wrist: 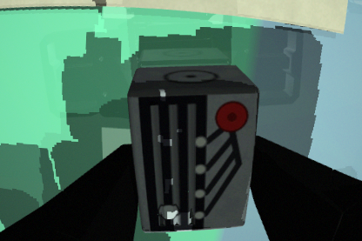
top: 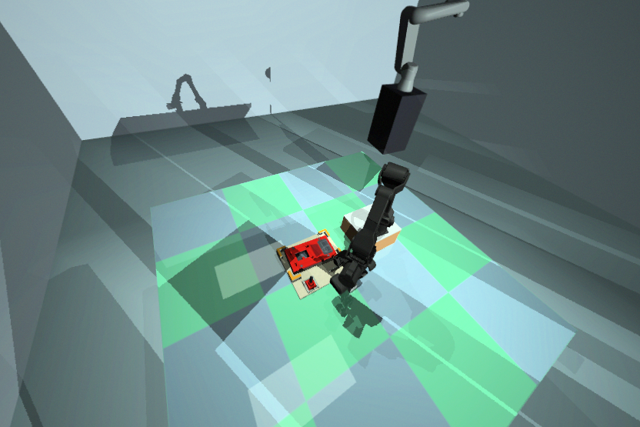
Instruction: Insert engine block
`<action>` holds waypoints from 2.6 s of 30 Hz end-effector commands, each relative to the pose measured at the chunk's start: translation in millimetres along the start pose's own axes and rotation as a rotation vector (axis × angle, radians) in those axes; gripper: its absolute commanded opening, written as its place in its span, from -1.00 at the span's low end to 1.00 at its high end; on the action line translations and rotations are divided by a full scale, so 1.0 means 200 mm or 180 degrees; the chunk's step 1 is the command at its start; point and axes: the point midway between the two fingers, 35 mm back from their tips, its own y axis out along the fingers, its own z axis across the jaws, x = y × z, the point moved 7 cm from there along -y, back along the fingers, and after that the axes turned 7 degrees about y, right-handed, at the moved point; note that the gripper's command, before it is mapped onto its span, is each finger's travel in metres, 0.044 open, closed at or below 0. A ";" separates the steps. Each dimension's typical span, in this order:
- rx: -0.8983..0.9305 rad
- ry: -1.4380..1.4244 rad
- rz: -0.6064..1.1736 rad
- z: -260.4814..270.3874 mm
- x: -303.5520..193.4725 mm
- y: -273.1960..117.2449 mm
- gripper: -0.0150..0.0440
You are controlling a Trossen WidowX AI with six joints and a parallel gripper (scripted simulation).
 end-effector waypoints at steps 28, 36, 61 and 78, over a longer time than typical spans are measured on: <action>0.0008 0.0005 0.0016 0.03 -0.01 -0.45 -0.49; 0.0007 0.0004 0.0016 0.02 0.00 -0.57 -0.49; 0.0006 -0.0982 0.0004 0.19 0.16 -0.55 -0.49; 0.0027 -0.1890 -0.0004 0.34 0.34 -0.48 -0.49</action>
